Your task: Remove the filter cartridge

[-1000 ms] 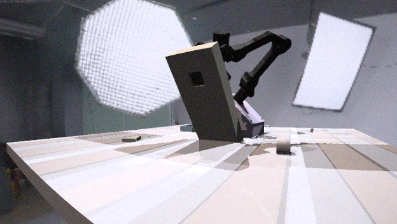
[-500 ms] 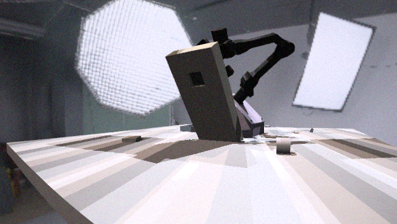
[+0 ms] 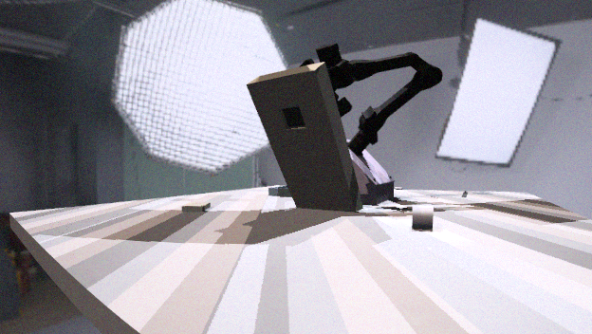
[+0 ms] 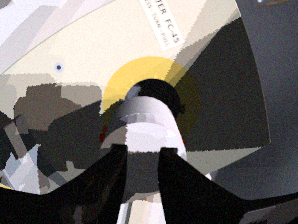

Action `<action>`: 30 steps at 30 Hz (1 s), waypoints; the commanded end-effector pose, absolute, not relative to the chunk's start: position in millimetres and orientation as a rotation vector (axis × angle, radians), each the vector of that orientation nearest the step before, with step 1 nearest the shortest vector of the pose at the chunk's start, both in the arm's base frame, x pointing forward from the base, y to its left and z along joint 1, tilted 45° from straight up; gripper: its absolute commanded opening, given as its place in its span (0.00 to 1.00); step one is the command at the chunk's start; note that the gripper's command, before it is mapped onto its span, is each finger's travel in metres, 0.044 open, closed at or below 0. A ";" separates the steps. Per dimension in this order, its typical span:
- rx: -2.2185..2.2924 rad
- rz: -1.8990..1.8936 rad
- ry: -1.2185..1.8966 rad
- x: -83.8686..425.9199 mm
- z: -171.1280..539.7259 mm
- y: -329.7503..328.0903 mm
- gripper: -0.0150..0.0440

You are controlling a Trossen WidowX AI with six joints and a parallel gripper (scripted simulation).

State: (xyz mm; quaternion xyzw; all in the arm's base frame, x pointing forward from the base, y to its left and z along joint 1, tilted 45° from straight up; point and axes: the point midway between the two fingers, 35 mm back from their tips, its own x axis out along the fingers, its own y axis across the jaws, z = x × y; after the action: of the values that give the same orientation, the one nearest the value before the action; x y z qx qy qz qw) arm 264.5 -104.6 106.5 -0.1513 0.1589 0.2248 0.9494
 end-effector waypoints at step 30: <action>-0.300 0.462 0.323 237.5 66.0 -63.7 0.41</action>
State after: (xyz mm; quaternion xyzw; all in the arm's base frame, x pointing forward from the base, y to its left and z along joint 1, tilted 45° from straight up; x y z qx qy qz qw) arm 237.7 -63.9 66.0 -0.1450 0.1600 0.2278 0.9495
